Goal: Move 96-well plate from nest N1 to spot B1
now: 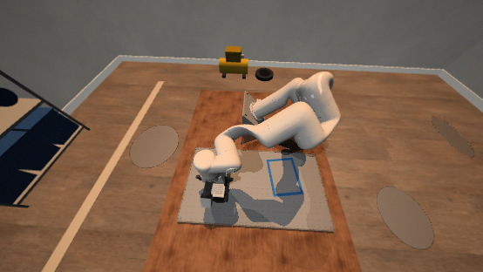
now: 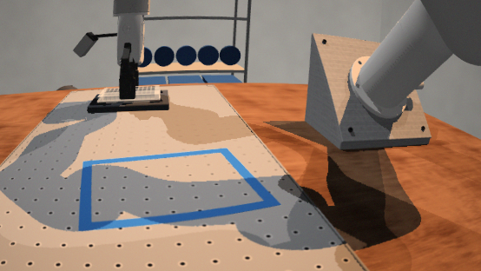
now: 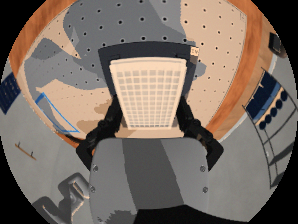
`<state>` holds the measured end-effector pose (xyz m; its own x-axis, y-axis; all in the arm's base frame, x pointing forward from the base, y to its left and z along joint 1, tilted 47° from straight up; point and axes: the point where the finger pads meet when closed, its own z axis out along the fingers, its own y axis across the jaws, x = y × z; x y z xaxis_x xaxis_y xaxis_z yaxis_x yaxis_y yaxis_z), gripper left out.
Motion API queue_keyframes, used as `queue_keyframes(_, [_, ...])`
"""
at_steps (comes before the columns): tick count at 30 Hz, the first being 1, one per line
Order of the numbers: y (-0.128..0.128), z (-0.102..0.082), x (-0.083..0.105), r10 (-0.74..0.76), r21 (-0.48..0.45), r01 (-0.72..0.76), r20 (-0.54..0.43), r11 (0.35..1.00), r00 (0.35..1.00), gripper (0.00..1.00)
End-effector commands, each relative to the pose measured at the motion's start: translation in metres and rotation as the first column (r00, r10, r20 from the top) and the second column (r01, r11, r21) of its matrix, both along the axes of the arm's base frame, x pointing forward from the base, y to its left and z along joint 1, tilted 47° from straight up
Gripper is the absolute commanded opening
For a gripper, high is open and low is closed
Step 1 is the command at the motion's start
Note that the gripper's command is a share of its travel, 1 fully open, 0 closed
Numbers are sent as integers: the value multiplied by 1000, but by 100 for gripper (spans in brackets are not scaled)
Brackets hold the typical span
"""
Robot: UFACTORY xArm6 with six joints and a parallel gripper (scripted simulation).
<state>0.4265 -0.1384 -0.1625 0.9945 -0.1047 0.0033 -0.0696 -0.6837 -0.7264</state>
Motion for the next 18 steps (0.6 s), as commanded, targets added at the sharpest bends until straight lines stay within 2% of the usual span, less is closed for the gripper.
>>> queue_keyframes(1, [-2, 1, 1, -2, -3, 2, 3, 1000, 1000, 0])
queue_keyframes(18, [-6, 5, 1, -2, -3, 2, 3, 1000, 1000, 0])
